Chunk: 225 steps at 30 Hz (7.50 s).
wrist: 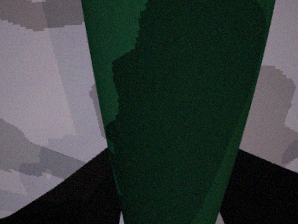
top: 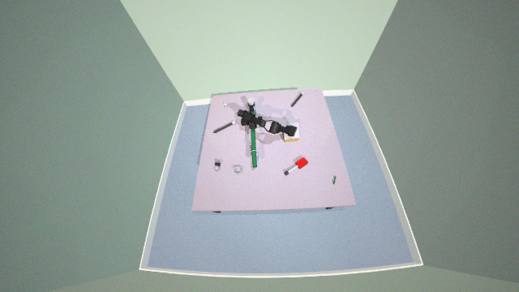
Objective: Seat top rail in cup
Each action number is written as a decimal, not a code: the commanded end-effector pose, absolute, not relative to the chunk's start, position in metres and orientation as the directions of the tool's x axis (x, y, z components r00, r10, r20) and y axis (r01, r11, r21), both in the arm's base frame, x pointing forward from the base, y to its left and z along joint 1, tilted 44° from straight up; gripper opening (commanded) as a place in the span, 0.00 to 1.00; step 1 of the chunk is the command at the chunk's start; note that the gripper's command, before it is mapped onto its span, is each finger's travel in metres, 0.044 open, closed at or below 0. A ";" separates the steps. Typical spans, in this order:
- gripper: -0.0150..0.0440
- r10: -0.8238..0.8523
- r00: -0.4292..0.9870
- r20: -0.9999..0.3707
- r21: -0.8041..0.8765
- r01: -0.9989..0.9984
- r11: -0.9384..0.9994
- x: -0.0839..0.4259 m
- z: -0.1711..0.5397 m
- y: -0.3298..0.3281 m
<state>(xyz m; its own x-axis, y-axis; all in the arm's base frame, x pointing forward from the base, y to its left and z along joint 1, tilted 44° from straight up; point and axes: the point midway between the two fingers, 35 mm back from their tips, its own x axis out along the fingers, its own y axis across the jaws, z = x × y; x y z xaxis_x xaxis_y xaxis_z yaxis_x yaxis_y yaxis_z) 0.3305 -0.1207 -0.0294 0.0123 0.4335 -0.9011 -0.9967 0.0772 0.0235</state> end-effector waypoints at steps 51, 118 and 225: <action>0.25 0.424 0.012 -0.906 0.023 -0.997 0.077 0.330 -0.029 -0.126; 0.25 0.444 0.004 -0.896 0.030 -0.997 0.069 0.335 -0.030 -0.139; 0.25 0.478 -0.021 -0.878 0.049 -0.998 0.047 0.332 -0.029 -0.130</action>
<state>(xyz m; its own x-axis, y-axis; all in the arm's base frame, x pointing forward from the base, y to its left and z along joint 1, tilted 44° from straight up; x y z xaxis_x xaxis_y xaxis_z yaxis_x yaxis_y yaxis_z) 0.3314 -0.1224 -0.0284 -0.0295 0.4931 -0.8695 -0.9974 0.0428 0.0581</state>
